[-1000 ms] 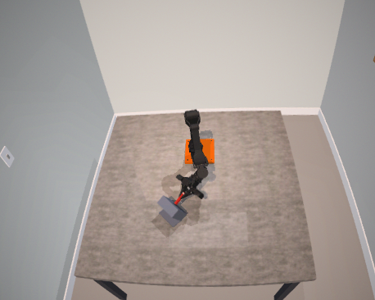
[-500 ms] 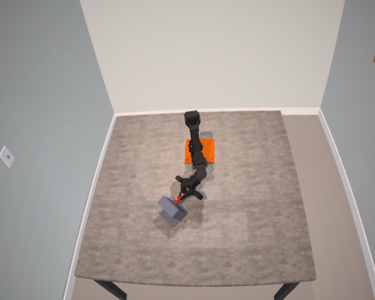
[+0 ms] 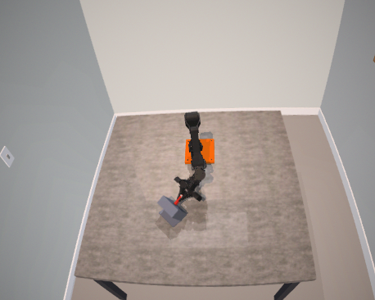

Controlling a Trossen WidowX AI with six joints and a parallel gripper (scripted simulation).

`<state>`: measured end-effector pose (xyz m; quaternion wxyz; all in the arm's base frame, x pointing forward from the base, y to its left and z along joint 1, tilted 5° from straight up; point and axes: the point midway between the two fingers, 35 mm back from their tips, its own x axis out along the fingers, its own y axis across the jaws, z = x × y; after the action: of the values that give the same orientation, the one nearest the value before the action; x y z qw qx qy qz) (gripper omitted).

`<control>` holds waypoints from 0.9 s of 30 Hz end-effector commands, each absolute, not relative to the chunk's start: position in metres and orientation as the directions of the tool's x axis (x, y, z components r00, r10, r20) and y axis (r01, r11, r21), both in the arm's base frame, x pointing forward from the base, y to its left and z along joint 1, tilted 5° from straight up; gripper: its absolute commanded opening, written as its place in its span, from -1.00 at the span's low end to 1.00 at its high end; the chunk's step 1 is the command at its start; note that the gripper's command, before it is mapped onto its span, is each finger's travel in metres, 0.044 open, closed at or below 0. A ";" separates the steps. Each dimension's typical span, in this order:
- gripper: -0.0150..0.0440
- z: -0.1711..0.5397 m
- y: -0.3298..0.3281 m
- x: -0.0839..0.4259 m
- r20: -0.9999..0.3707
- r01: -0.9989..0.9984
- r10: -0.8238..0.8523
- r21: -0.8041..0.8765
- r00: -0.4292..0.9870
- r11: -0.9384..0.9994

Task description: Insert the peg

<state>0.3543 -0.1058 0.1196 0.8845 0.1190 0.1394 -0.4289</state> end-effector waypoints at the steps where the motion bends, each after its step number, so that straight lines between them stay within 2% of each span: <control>1: -0.49 0.119 -0.108 0.358 -0.348 0.791 -0.725 0.090 0.594 0.605; 27: -0.49 0.115 -0.114 0.361 -0.349 0.793 -0.727 0.089 0.591 0.602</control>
<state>0.3614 -0.1146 0.1152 0.8840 0.1184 0.1399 -0.4300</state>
